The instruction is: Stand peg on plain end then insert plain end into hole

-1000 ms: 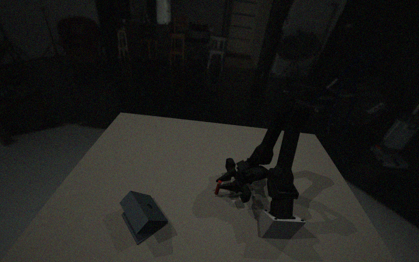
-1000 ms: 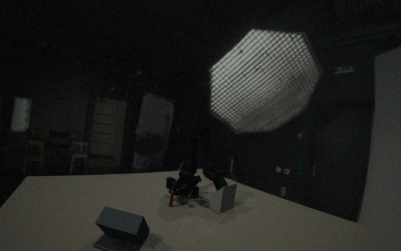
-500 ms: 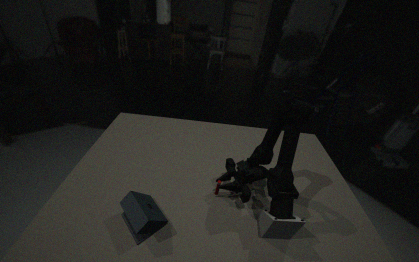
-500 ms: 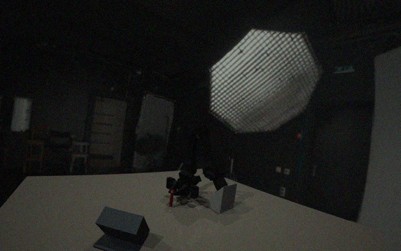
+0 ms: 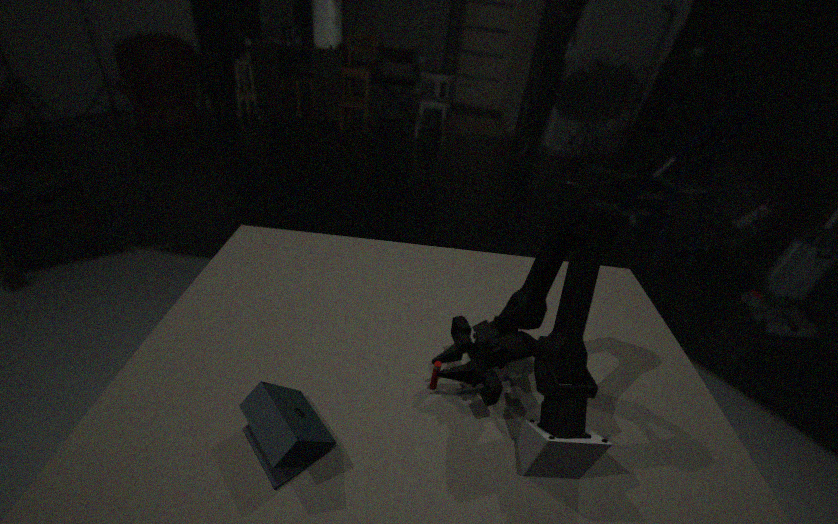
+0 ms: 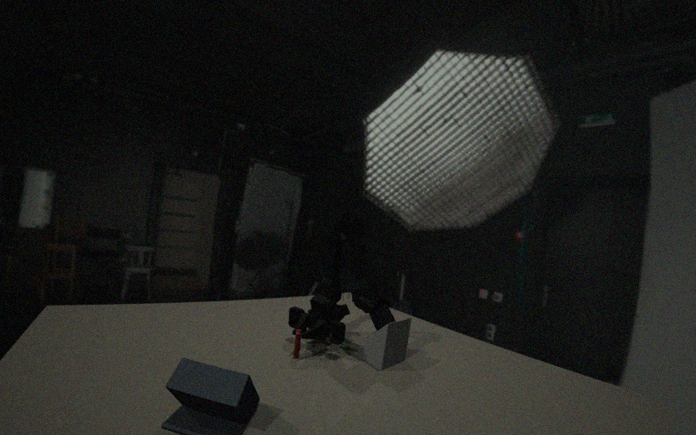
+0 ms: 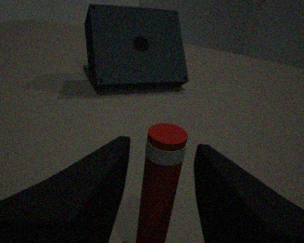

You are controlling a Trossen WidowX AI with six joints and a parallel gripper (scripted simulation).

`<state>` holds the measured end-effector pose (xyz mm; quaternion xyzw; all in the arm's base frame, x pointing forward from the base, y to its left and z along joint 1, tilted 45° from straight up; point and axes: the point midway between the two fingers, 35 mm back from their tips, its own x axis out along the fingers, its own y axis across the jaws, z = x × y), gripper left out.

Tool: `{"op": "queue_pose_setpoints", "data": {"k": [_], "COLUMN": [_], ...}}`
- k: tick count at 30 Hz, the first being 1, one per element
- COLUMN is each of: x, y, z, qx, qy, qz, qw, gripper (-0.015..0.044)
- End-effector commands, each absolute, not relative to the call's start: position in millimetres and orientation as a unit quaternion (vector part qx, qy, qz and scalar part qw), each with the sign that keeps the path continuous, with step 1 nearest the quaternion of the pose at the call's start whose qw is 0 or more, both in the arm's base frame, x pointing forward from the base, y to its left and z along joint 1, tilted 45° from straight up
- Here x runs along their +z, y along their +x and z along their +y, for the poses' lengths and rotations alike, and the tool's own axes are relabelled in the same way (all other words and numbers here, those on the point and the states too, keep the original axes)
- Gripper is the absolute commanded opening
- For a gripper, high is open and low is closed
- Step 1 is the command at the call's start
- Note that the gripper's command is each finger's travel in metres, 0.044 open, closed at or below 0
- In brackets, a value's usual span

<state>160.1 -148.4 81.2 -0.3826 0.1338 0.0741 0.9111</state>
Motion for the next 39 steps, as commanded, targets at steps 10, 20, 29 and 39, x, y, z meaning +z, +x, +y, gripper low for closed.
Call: {"op": "queue_pose_setpoints", "data": {"k": [10,20,29,39], "x": [81.1,81.1,121.3,175.6], "y": [160.2,160.2,180.5,186.2], "z": [-148.3,-148.3,-120.8,-64.5], "qx": [0.074,0.074,0.104,0.090], "qy": [-0.382,-0.382,-0.386,-0.389], "qz": [0.134,0.134,0.163,0.157], "qw": [0.911,0.911,0.902,0.903], "gripper": [0.0314,0.0440,0.0440,0.0440]}}
